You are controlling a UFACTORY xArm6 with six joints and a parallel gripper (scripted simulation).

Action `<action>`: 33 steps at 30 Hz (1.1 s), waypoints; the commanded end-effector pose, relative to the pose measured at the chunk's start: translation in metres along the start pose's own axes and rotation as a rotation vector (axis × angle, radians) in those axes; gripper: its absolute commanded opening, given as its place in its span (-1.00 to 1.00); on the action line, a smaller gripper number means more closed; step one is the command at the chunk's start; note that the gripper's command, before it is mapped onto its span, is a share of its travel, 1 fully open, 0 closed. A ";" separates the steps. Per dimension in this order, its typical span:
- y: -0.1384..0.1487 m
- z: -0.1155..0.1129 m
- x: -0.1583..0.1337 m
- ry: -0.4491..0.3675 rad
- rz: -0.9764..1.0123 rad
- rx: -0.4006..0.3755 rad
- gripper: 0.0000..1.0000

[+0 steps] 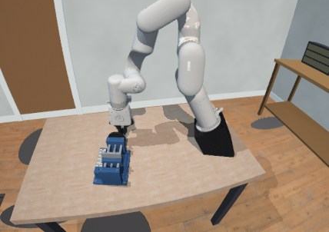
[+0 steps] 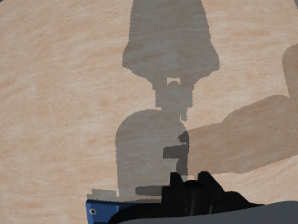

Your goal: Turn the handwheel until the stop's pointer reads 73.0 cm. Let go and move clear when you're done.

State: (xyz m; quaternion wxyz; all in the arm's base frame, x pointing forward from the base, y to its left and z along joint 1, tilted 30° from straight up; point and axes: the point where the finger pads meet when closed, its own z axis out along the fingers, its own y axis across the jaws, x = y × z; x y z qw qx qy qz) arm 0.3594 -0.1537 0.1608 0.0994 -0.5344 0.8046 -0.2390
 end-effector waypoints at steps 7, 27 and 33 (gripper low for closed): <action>-0.015 -0.010 0.000 -0.001 0.000 0.004 -0.88; -0.042 -0.007 0.000 -0.001 0.000 0.004 -0.88; -0.046 -0.004 0.000 -0.001 0.000 0.004 -0.88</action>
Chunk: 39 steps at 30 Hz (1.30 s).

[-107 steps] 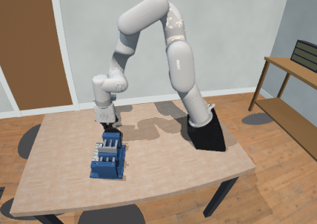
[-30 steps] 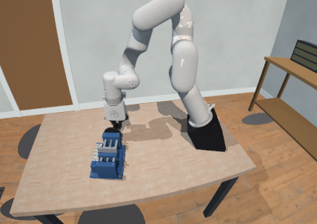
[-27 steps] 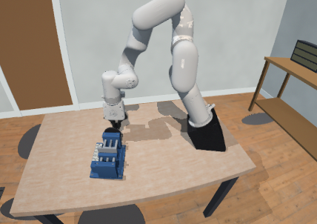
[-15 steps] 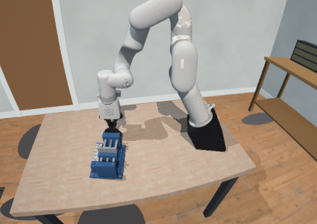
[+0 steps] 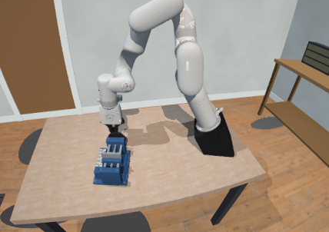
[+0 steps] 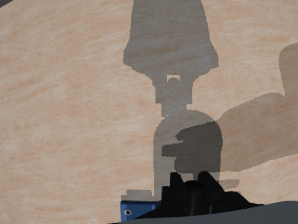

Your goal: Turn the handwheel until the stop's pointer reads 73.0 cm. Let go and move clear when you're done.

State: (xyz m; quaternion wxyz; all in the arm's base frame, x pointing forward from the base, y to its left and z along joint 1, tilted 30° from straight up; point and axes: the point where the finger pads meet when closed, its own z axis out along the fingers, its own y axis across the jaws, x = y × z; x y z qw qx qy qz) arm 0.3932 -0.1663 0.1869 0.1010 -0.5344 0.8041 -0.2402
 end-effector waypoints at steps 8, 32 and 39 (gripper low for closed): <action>-0.005 0.005 0.000 0.000 0.000 0.000 -0.88; -0.010 0.016 0.000 0.000 0.000 0.000 -0.88; -0.011 0.017 0.000 0.000 0.000 0.000 -0.88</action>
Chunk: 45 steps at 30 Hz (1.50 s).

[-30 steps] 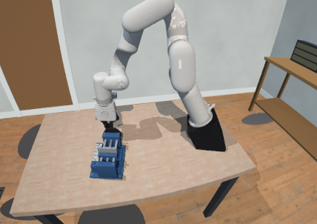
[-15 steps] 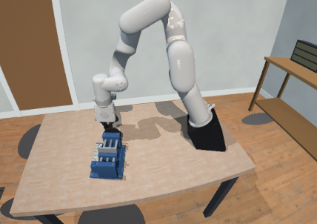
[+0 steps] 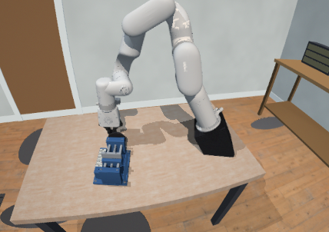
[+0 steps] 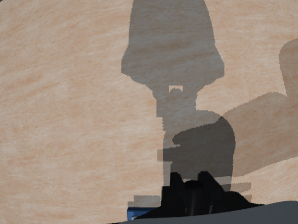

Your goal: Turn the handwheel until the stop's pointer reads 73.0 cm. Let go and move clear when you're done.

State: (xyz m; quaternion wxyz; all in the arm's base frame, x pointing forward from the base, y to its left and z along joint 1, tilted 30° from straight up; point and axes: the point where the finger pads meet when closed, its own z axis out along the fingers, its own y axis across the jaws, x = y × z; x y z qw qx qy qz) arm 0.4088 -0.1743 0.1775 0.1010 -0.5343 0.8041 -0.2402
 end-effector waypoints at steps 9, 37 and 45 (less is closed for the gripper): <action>0.000 0.002 0.000 0.000 0.000 0.000 -0.88; -0.001 0.002 0.000 0.000 0.000 0.000 -0.88; -0.001 0.002 0.000 0.000 0.000 0.000 0.13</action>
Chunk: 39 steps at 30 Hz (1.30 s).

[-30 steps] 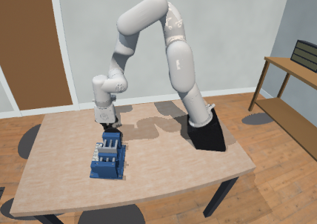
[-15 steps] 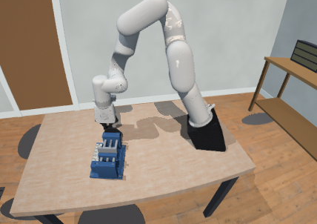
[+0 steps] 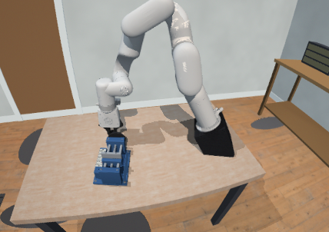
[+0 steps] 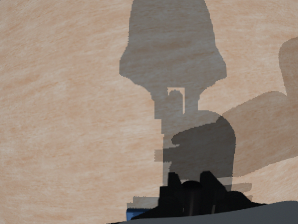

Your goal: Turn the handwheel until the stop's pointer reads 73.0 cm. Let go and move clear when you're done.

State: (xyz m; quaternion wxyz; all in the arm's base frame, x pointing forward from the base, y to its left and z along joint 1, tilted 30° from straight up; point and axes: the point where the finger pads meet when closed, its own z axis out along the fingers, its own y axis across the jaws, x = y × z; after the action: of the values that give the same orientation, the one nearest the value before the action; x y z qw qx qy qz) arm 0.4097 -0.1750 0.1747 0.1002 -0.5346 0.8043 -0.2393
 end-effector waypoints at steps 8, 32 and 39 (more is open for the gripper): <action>-0.001 -0.001 0.000 0.000 0.000 0.003 0.13; -0.001 -0.015 0.000 0.000 0.000 0.003 0.13; -0.001 -0.085 0.000 0.000 0.000 0.003 0.13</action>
State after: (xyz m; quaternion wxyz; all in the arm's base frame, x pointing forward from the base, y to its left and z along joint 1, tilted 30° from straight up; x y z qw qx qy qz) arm 0.3922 -0.1619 0.2145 0.1015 -0.5341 0.8039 -0.2410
